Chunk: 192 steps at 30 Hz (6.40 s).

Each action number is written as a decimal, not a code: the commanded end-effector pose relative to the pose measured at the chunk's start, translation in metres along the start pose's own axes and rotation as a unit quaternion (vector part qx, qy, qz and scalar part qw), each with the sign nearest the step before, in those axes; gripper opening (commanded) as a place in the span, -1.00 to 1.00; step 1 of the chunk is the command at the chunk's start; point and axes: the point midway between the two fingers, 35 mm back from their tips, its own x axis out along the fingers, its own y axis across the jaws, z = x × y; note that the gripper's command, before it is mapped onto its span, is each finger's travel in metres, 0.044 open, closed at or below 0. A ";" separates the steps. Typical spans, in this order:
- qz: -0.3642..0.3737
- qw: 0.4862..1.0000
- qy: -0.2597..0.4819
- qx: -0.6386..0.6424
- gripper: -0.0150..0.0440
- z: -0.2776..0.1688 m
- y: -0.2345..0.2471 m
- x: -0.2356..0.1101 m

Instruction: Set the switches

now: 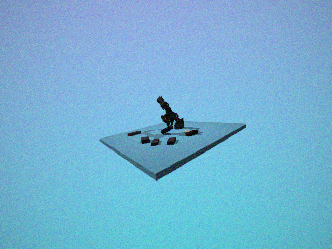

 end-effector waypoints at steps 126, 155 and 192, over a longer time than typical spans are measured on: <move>0.000 0.991 0.133 -0.002 0.65 0.104 0.000 -0.038; 0.000 0.994 0.114 -0.002 0.65 0.120 0.001 -0.041; 0.000 0.997 0.072 -0.002 0.65 0.148 0.001 -0.043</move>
